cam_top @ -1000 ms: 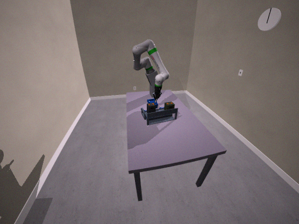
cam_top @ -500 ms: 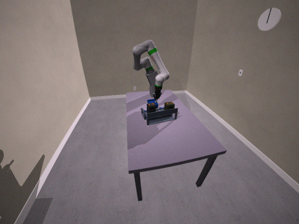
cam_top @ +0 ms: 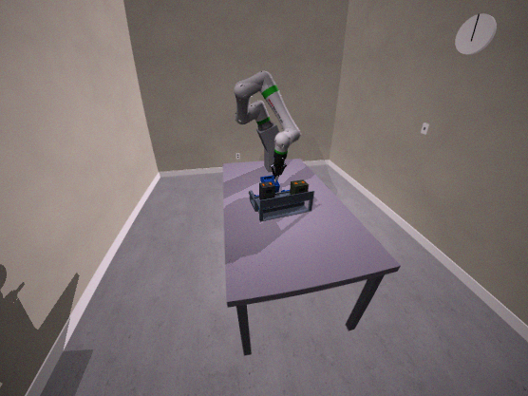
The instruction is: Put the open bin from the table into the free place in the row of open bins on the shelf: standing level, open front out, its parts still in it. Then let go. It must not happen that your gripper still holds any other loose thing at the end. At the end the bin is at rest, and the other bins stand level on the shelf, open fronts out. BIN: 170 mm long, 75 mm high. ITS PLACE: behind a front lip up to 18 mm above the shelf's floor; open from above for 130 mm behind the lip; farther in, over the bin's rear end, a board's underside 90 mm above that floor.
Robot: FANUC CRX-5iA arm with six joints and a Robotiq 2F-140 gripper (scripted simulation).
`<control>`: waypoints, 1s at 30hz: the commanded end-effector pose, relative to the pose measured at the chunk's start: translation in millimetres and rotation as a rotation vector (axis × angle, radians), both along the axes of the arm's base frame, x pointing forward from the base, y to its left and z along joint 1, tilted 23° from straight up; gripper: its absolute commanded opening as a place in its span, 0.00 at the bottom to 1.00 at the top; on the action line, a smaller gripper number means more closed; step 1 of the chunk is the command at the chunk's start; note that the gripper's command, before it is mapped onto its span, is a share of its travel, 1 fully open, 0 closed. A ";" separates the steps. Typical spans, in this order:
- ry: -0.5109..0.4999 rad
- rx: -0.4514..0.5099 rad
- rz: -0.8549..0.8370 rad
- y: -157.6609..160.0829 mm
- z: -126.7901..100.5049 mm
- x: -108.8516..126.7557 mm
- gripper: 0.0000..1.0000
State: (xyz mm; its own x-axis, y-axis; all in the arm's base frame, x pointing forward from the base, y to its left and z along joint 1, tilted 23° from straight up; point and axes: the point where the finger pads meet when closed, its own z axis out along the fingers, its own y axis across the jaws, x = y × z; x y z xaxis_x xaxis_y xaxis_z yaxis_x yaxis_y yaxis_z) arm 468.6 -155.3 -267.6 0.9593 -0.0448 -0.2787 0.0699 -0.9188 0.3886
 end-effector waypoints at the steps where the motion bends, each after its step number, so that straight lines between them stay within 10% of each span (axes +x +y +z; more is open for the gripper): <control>1: 0.000 0.000 0.000 0.3 -0.1 4.0 0.00; 30: 0.000 0.000 0.000 2.0 -1.4 34.0 0.00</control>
